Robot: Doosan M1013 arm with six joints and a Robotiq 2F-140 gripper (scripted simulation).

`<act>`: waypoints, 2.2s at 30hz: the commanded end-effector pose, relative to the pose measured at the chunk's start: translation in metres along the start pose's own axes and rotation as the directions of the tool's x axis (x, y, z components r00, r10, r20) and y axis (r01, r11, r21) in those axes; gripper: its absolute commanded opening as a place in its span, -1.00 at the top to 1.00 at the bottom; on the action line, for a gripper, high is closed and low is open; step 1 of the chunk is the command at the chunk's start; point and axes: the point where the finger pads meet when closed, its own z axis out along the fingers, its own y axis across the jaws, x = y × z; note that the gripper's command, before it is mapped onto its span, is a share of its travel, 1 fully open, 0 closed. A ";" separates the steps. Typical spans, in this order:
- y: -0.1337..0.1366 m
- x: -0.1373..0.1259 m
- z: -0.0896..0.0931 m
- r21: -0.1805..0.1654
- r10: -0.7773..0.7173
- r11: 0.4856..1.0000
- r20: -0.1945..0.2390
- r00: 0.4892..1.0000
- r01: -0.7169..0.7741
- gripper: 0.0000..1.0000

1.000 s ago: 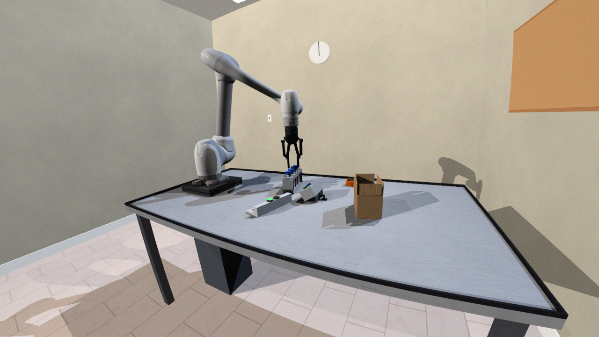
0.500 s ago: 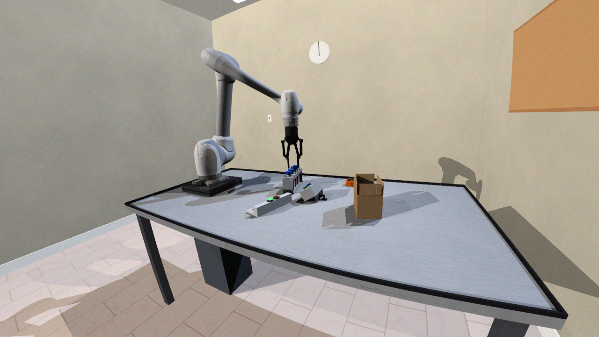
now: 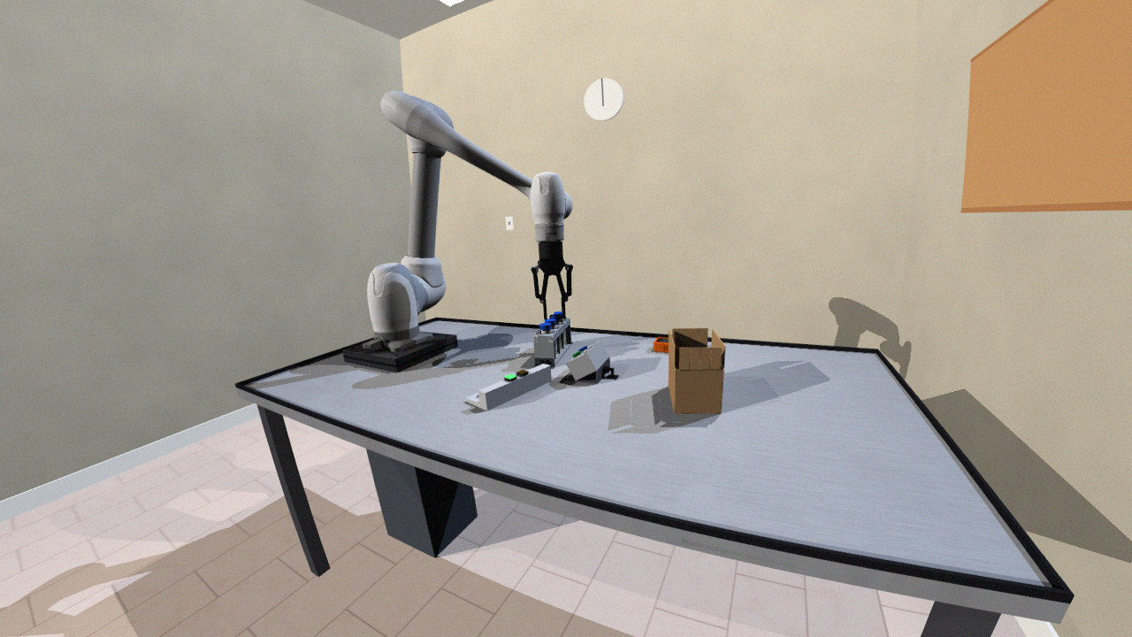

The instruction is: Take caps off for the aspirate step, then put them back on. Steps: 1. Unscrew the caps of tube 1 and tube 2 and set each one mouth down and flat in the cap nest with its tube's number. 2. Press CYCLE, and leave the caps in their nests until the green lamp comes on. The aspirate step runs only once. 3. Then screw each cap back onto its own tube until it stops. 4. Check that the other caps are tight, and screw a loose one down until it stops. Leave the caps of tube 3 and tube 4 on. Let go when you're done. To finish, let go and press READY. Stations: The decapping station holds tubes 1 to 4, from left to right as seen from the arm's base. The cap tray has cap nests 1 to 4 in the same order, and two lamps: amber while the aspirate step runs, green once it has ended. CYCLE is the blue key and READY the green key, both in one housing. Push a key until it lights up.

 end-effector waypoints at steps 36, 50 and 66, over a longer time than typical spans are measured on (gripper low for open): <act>0.000 0.000 0.000 -0.001 0.592 0.806 -0.001 0.806 -0.592 0.41; 0.000 0.000 0.001 -0.001 0.707 0.707 -0.001 0.707 -0.707 0.18; 0.000 0.000 0.000 -0.001 0.484 0.875 -0.001 0.875 -0.484 0.18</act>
